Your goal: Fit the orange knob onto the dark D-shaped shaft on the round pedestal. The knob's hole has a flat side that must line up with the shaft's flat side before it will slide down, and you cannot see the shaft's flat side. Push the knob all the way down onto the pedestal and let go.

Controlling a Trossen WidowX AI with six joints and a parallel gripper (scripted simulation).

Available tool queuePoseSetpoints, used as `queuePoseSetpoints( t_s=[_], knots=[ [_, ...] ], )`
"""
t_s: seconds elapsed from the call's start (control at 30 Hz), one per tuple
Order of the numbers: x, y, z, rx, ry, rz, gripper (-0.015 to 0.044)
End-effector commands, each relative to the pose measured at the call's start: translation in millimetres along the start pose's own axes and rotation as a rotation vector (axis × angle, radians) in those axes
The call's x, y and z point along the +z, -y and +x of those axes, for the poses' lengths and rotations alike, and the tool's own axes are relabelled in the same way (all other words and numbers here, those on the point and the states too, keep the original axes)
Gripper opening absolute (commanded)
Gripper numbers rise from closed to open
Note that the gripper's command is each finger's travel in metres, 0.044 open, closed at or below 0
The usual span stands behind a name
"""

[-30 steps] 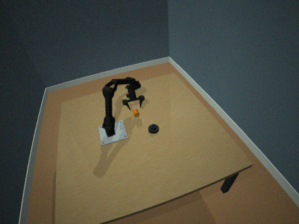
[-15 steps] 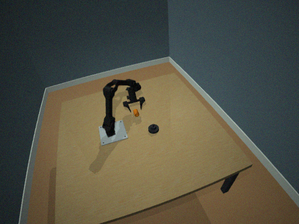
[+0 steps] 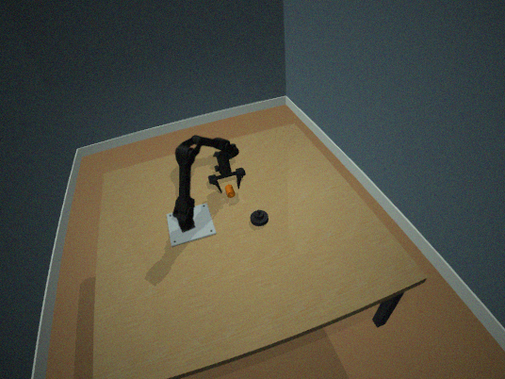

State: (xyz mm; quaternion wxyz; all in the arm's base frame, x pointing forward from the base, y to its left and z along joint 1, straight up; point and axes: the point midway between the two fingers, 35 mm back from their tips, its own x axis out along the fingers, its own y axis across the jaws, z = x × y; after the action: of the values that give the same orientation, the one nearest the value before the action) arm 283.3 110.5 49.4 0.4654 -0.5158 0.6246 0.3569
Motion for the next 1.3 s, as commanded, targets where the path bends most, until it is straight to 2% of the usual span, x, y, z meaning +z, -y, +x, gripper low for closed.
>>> queuePoseSetpoints(
  t_s=[0.0,0.2,0.47,0.77,0.9,1.27],
  knots=[
    [0,-2,5,0.006,-0.008,-0.009,0.0387],
    [0,-2,5,0.006,-0.008,-0.009,0.024],
    [0,-2,5,0.006,-0.008,-0.009,0.024],
    [0,-2,5,0.006,-0.008,-0.009,0.018],
    [-1,-2,5,0.006,0.0,-0.007,0.0179],
    [-12,-1,0,0.007,0.199,-0.002,0.0179]
  ],
)
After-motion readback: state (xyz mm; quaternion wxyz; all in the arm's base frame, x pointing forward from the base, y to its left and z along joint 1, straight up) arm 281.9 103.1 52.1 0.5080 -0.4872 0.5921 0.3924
